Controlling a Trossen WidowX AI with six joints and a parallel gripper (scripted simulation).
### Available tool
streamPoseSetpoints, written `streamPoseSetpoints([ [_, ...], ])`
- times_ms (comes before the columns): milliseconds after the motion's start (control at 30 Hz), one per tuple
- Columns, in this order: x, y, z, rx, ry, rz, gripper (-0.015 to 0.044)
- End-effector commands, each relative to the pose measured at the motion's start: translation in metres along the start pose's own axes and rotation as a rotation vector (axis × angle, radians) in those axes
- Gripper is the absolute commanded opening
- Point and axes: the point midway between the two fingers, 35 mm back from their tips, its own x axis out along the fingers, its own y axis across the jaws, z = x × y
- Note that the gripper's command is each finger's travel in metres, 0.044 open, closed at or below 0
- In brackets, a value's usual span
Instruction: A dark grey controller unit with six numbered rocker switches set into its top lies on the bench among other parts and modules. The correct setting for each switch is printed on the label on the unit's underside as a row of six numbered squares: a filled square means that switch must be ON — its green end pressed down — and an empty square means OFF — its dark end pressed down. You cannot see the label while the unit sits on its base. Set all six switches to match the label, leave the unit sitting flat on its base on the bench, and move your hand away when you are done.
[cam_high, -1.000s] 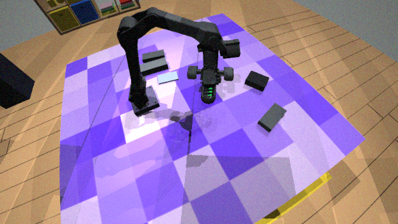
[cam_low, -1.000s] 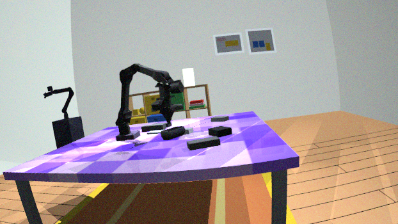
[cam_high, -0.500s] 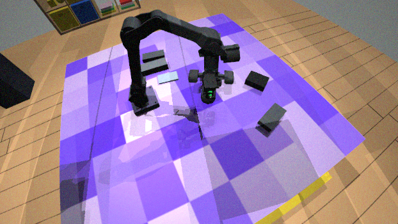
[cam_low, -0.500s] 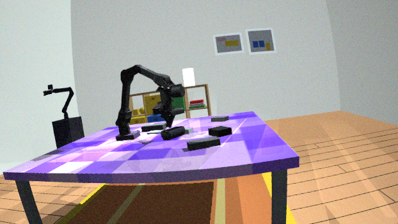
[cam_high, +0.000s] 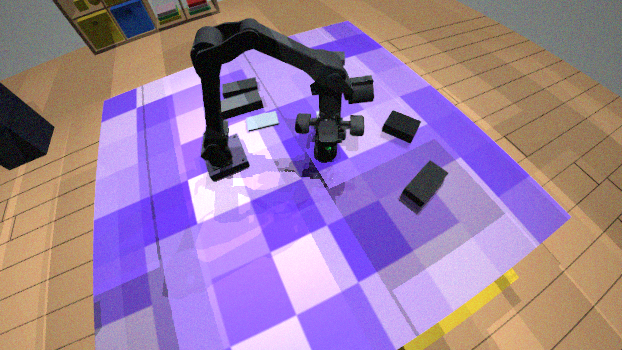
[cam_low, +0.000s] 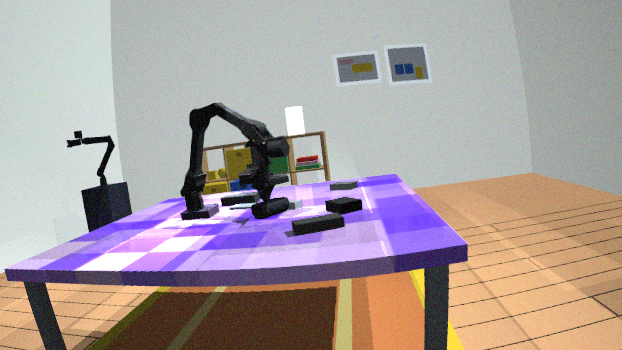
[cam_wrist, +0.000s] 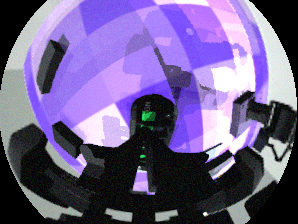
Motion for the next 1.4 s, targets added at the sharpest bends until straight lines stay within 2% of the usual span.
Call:
streamPoseSetpoints([
  [0, 0.002, -0.001, 0.0, -0.002, 0.0, -0.002, 0.0],
  [300, 0.0, 0.0, 0.0, 0.0, 0.0, -0.002, 0.0],
  [467, -0.042, 0.0, 0.0, -0.002, 0.0, -0.002, 0.0],
  [667, -0.042, -0.001, -0.002, -0.002, 0.0, -0.002, 0.0],
  [867, -0.042, -0.021, -0.04, -0.002, 0.004, -0.004, 0.0],
  [1367, -0.025, -0.021, -0.041, -0.002, 0.003, -0.004, 0.0],
])
